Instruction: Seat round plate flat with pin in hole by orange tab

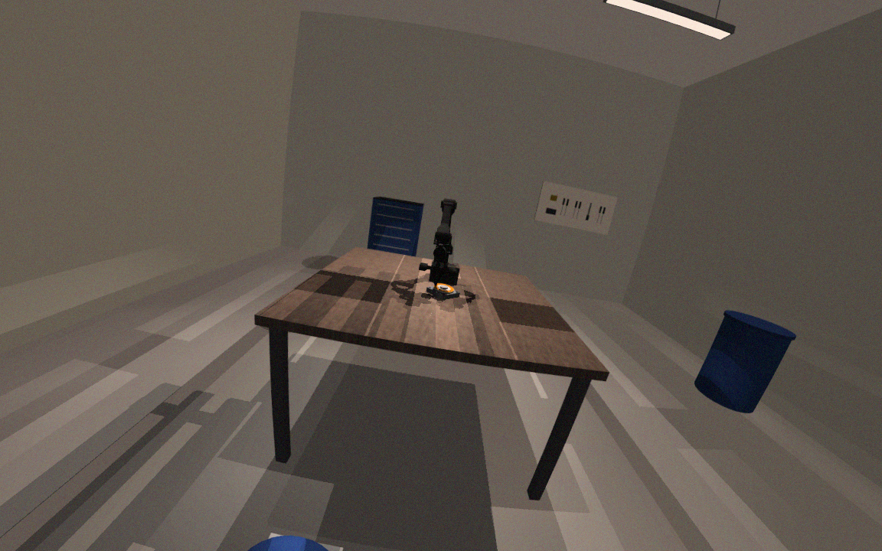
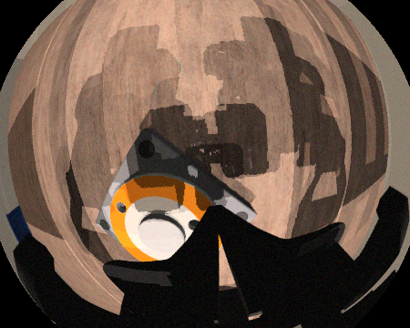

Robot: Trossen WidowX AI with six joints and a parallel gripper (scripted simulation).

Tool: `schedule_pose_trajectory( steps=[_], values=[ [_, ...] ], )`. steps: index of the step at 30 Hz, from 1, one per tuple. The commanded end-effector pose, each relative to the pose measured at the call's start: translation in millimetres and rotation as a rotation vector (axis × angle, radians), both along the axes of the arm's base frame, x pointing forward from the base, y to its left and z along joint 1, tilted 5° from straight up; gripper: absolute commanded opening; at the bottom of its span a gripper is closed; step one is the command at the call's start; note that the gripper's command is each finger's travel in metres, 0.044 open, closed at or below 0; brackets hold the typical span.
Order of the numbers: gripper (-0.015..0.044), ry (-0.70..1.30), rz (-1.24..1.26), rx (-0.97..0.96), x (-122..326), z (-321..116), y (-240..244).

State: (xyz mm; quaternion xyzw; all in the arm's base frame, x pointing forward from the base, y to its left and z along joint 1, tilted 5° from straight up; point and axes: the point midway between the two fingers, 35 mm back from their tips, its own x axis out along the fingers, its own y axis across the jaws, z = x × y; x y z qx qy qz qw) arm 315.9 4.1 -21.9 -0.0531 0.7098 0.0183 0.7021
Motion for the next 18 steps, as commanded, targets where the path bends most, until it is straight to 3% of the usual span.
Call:
schedule_pose_trajectory(
  steps=[1, 18],
  values=[
    [0.0000, 0.018, 0.002, -0.005, -7.4, -2.5, -2.4],
    [0.0000, 0.019, 0.002, -0.006, -16.3, -1.7, -6.3]
  ],
)
